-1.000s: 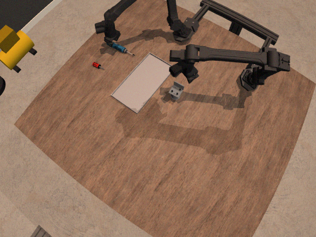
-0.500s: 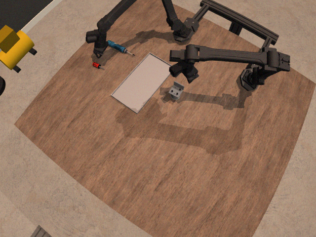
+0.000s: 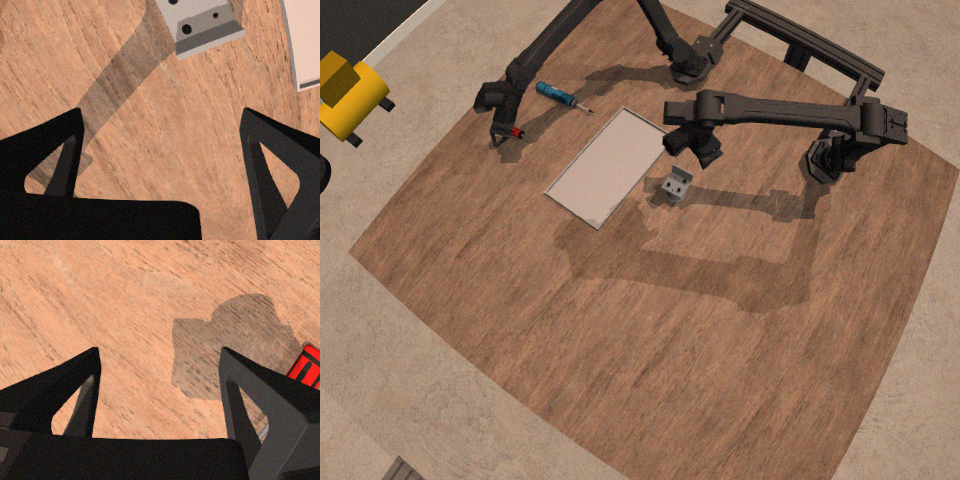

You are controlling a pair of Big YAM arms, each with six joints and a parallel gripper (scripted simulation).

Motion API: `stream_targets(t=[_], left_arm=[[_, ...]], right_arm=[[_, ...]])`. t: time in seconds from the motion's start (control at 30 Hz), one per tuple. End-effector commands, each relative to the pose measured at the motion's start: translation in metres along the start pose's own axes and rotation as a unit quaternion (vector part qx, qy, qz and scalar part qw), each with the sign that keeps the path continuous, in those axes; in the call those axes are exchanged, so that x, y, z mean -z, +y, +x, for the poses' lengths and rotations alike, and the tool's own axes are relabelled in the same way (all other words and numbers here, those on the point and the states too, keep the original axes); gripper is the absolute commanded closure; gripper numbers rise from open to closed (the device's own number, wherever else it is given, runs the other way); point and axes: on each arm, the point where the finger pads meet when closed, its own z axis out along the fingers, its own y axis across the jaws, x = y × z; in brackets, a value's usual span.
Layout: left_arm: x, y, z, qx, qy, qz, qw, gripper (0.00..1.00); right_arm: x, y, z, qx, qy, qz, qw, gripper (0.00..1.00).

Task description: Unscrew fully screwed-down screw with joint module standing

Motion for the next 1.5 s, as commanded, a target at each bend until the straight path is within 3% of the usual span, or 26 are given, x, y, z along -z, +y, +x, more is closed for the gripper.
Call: stream_targets(t=[0.0, 0.37, 0.5, 0.53, 0.57, 0.9, 0.93, 1.07, 1.1, 1.17, 1.47], left_arm=[[0.012, -0.001, -0.009, 0.010, -0.012, 0.008, 1.000, 0.14], [0.012, -0.001, -0.009, 0.010, -0.012, 0.008, 1.000, 0.14], [0.012, -0.001, -0.009, 0.010, -0.012, 0.008, 1.000, 0.14], [0.012, -0.001, -0.009, 0.010, -0.012, 0.008, 1.000, 0.14], [0.012, -0.001, -0.009, 0.010, -0.012, 0.008, 1.000, 0.14], [0.012, -0.001, -0.009, 0.010, -0.012, 0.008, 1.000, 0.14], [0.012, -0.001, -0.009, 0.010, -0.012, 0.008, 1.000, 0.14], [0.012, -0.001, -0.009, 0.010, -0.012, 0.008, 1.000, 0.14], [0.012, -0.001, -0.009, 0.010, -0.012, 0.008, 1.000, 0.14], [0.012, -0.001, -0.009, 0.010, -0.012, 0.008, 1.000, 0.14], [0.012, -0.001, -0.009, 0.010, -0.012, 0.008, 1.000, 0.14]], right_arm=[[0.002, 0.042, -0.034, 0.025, -0.042, -0.031, 0.998, 0.35], [-0.004, 0.170, -0.054, 0.104, -0.130, -0.117, 0.979, 0.35], [-0.010, 0.153, -0.056, 0.103, -0.119, -0.102, 0.982, 0.35], [-0.007, 0.164, -0.065, 0.103, -0.144, -0.112, 0.978, 0.35], [0.001, 0.195, -0.053, 0.115, -0.149, -0.132, 0.973, 0.35], [0.022, 0.308, -0.044, 0.169, -0.240, -0.207, 0.933, 0.35], [0.020, 0.319, -0.041, 0.175, -0.227, -0.202, 0.937, 0.35], [0.020, 0.319, -0.041, 0.175, -0.226, -0.203, 0.936, 0.35], [0.019, 0.313, -0.059, 0.166, -0.254, -0.199, 0.932, 0.35], [0.039, 0.355, -0.038, 0.177, -0.268, -0.227, 0.920, 0.35], [0.079, 0.442, -0.011, 0.200, -0.348, -0.283, 0.871, 0.35]])
